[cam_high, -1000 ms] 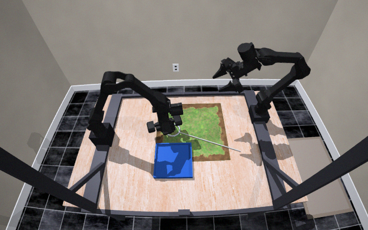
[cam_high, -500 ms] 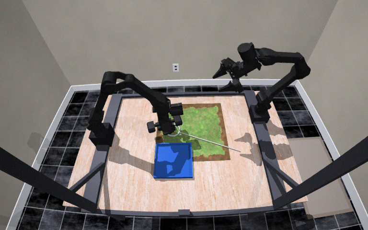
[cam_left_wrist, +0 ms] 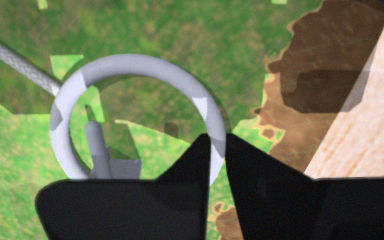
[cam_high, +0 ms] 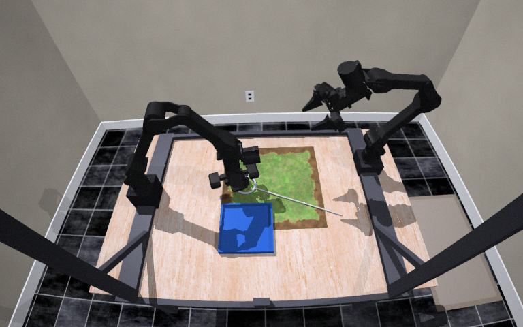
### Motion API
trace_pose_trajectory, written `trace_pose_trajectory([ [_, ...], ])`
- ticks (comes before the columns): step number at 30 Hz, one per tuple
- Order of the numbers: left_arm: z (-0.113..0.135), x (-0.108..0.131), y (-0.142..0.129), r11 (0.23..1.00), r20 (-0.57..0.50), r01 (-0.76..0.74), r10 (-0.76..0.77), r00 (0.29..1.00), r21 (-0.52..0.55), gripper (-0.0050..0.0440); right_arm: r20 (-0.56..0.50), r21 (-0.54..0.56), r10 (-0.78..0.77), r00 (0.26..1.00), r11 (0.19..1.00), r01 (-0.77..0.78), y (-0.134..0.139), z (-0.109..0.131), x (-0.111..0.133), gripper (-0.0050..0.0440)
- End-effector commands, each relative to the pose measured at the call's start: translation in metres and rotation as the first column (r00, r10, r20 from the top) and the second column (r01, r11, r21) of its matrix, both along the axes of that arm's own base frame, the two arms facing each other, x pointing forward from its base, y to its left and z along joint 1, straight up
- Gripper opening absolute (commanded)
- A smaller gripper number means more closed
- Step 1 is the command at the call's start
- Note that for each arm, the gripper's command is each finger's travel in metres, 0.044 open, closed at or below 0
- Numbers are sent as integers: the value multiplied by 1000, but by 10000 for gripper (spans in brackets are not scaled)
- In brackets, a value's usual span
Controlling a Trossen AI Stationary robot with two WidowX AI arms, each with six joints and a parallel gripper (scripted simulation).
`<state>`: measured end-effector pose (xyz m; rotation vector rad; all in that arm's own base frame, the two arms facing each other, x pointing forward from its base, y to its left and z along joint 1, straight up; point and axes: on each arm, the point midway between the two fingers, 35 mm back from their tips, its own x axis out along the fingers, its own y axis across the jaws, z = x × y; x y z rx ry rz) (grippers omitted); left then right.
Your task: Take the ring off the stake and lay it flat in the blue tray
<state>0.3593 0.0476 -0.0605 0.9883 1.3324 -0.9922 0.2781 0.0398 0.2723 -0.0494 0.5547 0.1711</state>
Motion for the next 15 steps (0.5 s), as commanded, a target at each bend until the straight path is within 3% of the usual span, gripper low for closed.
trace_pose_trajectory([
  [1, 15, 3, 6, 1000, 31, 1, -1, 1000, 11, -3, 14, 2, -1, 1000, 1000, 1, 0, 5, -1, 440],
  [9, 27, 2, 17, 1000, 40, 1, -1, 999, 13, -5, 14, 2, -1, 1000, 1000, 1, 0, 5, -1, 440],
  [15, 22, 1, 15, 1000, 28, 0, 0, 1000, 7, -50, 14, 2, -1, 1000, 1000, 1, 0, 5, -1, 440],
])
